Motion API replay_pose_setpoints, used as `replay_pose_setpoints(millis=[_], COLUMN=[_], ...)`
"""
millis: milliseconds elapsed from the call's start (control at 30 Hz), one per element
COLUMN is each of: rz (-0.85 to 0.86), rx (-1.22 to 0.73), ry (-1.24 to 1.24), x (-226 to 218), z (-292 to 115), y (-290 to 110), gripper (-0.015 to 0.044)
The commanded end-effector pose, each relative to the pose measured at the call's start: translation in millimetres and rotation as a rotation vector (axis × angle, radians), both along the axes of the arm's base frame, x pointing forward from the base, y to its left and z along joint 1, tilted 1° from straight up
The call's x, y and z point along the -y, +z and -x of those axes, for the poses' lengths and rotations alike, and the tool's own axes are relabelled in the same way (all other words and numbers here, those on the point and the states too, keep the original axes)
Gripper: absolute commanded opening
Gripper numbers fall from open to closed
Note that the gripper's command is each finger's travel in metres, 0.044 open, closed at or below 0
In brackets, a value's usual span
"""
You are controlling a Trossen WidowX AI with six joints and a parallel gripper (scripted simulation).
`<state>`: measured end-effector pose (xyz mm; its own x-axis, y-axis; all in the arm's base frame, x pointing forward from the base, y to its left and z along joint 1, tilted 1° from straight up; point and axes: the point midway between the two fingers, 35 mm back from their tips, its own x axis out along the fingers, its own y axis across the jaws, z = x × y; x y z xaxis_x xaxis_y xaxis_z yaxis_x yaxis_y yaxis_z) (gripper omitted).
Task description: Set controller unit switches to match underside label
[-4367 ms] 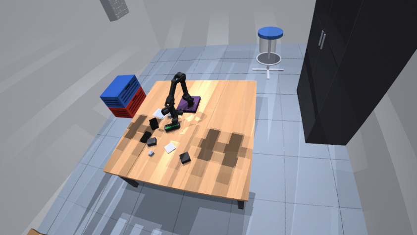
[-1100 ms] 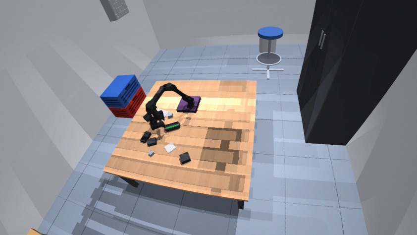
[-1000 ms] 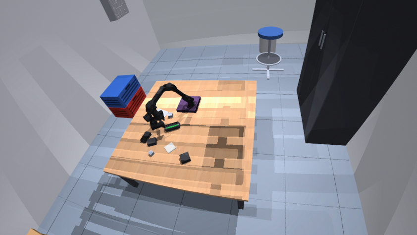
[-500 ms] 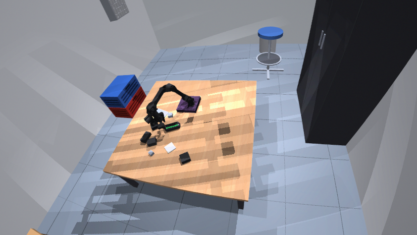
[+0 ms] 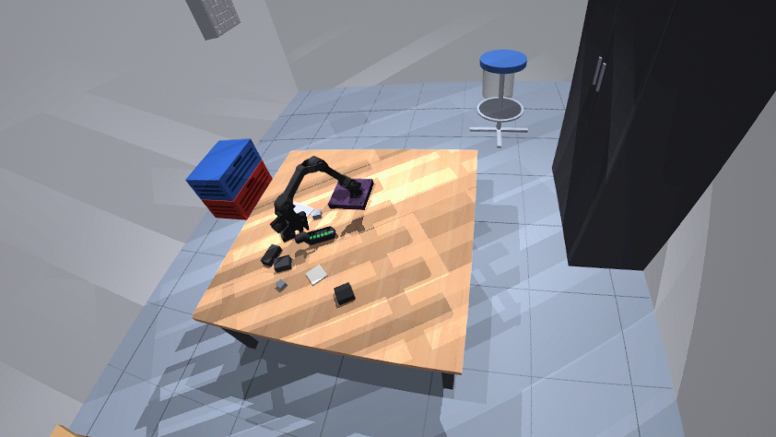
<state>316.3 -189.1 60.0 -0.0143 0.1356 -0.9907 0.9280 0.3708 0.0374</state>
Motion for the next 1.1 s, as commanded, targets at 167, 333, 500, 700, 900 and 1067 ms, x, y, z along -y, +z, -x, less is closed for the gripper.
replay_pose_setpoints(millis=[167,333,500,700,900,1067], rz=[-0.004,-0.004,-0.004,-0.004,-0.004,-0.004], rx=[-0.013,-0.013,-0.013,-0.013,-0.013,-0.013], ry=[-0.003,-0.003,-0.003,-0.003,-0.003,-0.003], x=[-0.8,-0.8,-0.8,-0.8,-1.2,-2.5], z=[2.2,2.2,2.2,2.2,2.3,3.0], y=[-17.5,-17.5,-17.5,-17.5,-16.4,-12.8], gripper=[0.044,0.0355,0.0326,0.0326,0.0326,0.0336])
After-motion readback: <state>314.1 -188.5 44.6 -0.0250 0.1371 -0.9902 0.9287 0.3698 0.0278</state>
